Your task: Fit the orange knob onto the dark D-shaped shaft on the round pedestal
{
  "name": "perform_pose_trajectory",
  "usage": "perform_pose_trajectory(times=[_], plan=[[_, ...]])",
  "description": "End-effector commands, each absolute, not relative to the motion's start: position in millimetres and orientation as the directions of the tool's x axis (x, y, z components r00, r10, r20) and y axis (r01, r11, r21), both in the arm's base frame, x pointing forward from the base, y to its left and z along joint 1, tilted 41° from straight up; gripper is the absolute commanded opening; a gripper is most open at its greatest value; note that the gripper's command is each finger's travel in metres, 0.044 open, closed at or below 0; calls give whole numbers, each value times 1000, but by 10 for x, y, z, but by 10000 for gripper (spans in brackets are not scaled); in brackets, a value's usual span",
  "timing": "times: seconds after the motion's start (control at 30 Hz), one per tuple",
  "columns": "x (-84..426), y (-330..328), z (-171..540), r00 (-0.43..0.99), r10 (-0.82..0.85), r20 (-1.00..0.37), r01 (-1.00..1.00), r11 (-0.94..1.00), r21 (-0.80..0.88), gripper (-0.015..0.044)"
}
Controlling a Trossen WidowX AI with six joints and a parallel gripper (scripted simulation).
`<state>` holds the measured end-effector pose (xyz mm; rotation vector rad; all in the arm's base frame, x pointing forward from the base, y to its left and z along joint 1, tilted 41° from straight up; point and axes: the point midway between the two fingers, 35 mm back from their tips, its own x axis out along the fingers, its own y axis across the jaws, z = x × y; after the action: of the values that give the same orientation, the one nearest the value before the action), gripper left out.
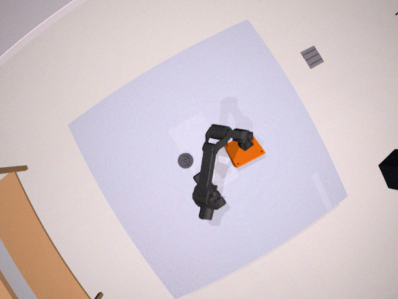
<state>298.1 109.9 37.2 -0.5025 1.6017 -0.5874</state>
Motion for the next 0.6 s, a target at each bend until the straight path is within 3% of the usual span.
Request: perform_pose_trajectory(times=[0.0, 0.57], plan=[[3036, 1015, 456, -95, -624, -776, 21, 778, -628, 0], [3195, 543, 660, -91, -618, -781, 21, 783, -622, 0]])
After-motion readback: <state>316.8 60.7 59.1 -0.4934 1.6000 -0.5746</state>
